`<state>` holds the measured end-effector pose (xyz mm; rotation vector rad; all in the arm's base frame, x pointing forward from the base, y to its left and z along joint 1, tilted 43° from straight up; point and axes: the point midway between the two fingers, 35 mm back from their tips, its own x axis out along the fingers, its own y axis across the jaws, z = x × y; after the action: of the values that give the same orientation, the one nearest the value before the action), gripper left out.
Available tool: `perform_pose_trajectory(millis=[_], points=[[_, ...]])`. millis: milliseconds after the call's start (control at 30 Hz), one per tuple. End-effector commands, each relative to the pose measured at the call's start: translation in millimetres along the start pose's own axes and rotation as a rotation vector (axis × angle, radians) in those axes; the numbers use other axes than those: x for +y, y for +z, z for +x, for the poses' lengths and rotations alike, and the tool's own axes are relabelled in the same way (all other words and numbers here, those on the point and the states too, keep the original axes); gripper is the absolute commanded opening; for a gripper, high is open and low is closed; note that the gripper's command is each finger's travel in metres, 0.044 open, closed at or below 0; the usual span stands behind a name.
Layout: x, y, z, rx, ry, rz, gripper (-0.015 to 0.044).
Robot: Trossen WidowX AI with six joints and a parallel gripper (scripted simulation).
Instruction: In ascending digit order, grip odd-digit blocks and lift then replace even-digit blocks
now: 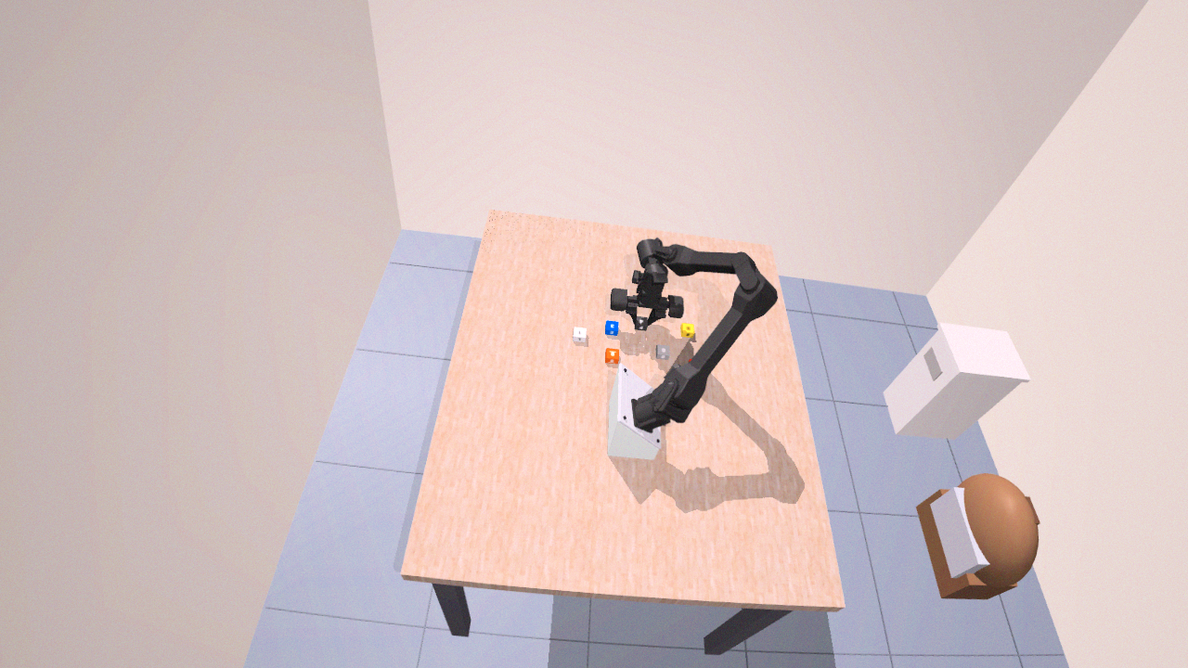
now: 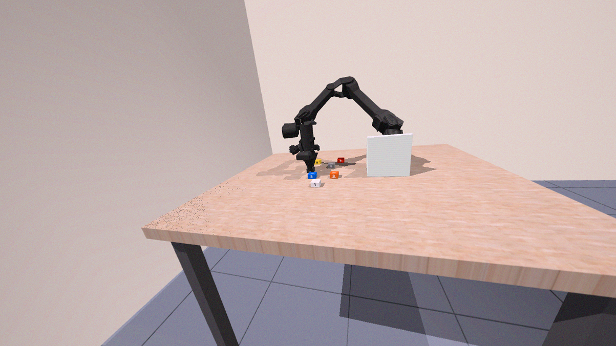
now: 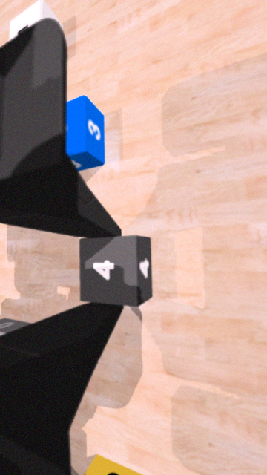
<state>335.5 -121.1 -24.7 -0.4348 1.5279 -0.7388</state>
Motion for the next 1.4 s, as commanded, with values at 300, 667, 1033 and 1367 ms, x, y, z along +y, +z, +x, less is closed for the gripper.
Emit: perform_pose_trajectory(millis=[300,667,1033,1367], points=[[0.0,0.1,-13.5,0.0,-0.003,-0.004,0.012],[0.0,0.1,-14.6,0.0,-0.003,-0.004,0.012],[-0.1,0.1,-3.6,0.0,-0.003,-0.004,0.012],[-0.2,0.0,0.5,0.0,-0.004,-0.004,0.012]])
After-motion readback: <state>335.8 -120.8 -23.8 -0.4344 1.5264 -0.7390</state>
